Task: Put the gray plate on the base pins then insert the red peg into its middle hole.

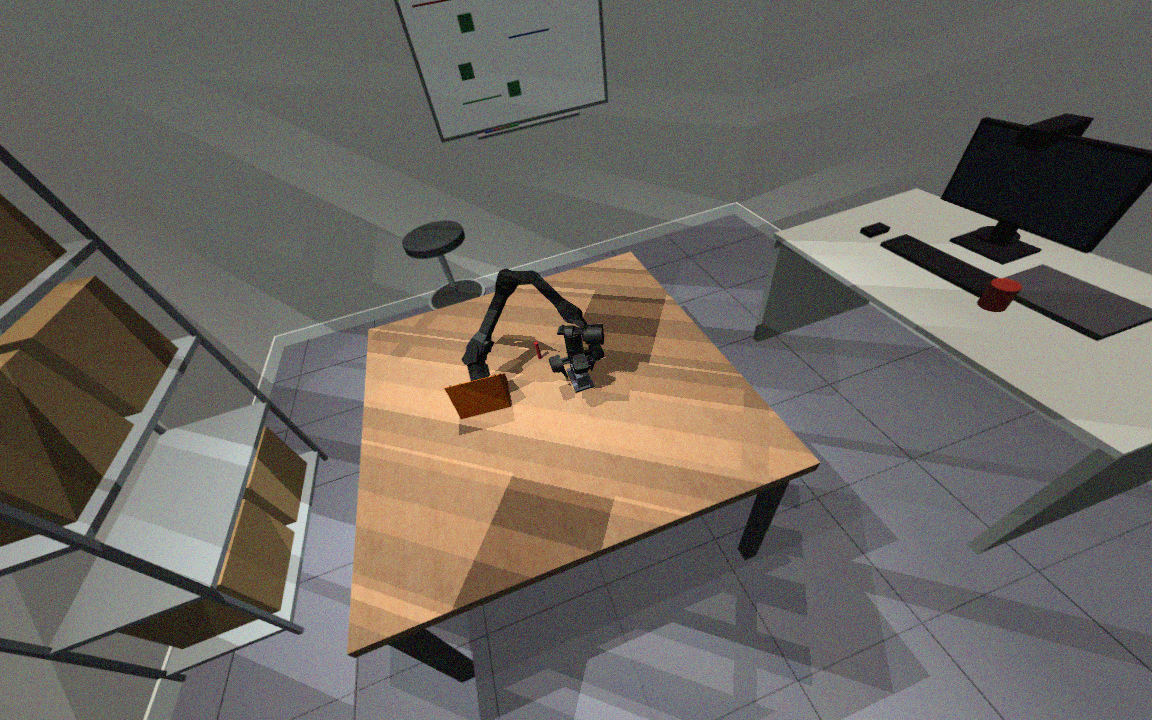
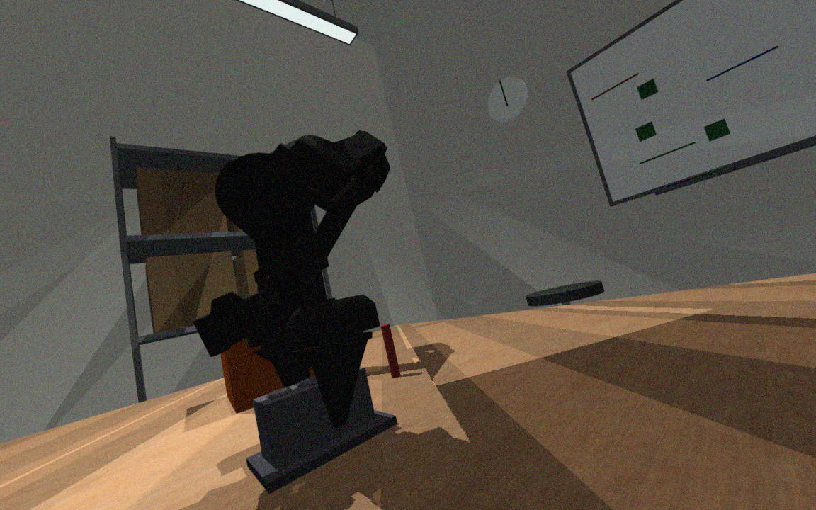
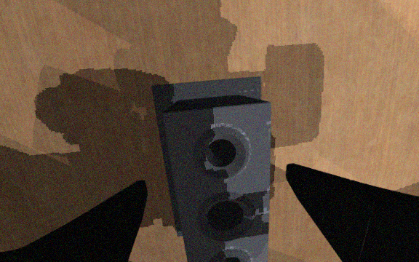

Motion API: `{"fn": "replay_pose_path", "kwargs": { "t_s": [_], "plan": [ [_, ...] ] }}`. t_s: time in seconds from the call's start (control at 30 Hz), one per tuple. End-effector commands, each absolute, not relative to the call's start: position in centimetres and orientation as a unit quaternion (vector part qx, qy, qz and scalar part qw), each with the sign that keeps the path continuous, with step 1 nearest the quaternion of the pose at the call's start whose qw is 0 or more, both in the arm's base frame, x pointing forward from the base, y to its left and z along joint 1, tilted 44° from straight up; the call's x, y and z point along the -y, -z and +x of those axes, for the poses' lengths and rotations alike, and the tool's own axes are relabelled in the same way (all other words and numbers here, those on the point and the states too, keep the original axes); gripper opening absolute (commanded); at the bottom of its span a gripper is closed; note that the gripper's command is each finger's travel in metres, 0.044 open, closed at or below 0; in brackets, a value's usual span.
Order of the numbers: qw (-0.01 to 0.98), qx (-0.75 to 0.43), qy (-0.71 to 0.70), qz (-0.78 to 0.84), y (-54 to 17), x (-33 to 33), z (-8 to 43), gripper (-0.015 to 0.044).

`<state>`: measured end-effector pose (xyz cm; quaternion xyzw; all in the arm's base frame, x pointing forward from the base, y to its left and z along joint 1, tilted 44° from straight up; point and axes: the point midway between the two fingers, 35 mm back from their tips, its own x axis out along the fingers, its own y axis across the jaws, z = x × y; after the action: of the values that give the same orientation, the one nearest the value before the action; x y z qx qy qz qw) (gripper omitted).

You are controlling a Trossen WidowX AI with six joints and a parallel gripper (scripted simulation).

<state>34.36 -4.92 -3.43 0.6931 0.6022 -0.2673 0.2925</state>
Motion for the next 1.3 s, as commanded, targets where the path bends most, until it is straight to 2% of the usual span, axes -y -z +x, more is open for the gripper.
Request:
{"fn": "replay_pose_path", "kwargs": {
  "t_s": [0.0,0.2,0.47,0.7,1.0,1.27],
  "plan": [
    [0.295,-0.601,0.268,0.693,2.0,6.7,34.4,0.0440],
    [0.294,-0.600,0.269,0.693,-4.7,12.8,32.9,0.0440],
    [0.295,-0.601,0.268,0.693,-5.0,13.0,33.1,0.0440],
    [0.360,-0.625,0.210,0.661,-10.8,7.1,29.9,0.0440],
    [0.442,-0.649,0.121,0.607,-15.3,-0.6,22.8,0.0440],
    [0.448,-0.650,0.114,0.603,-15.5,-1.1,22.2,0.0440]
  ]
}}
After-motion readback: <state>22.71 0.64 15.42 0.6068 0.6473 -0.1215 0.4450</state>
